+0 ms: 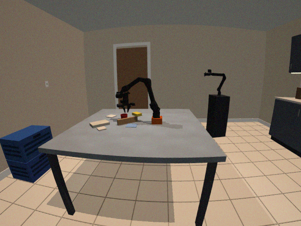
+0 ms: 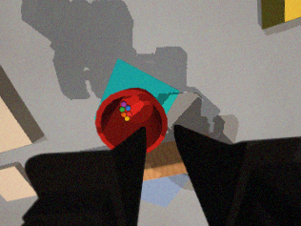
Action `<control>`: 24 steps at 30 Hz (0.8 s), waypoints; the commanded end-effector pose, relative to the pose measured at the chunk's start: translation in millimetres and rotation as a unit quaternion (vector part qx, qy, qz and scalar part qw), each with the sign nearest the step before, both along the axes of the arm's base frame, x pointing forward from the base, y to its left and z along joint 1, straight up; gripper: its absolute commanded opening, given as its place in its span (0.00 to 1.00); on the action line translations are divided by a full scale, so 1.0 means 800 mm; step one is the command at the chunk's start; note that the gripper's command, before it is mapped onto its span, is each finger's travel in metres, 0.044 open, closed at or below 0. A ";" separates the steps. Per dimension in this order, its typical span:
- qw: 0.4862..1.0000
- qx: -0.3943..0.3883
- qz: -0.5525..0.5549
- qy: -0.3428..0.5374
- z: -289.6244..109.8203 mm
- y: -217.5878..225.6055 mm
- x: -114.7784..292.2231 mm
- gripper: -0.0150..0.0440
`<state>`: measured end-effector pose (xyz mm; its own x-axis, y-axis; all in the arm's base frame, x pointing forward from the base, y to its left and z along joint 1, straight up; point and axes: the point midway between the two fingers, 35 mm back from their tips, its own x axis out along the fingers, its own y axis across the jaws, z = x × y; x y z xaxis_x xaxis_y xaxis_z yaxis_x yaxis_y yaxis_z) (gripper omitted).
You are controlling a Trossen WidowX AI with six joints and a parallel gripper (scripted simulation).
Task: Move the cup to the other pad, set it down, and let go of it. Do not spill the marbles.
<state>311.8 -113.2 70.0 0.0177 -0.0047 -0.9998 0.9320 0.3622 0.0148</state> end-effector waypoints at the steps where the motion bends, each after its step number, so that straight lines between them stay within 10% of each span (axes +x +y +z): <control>1: 1.000 -0.003 -0.001 -0.001 0.009 0.000 0.000 0.47; 14: 1.000 0.000 0.000 -0.001 0.010 0.000 0.001 1.00; 24: 1.000 -0.002 0.000 -0.001 0.056 0.001 0.001 1.00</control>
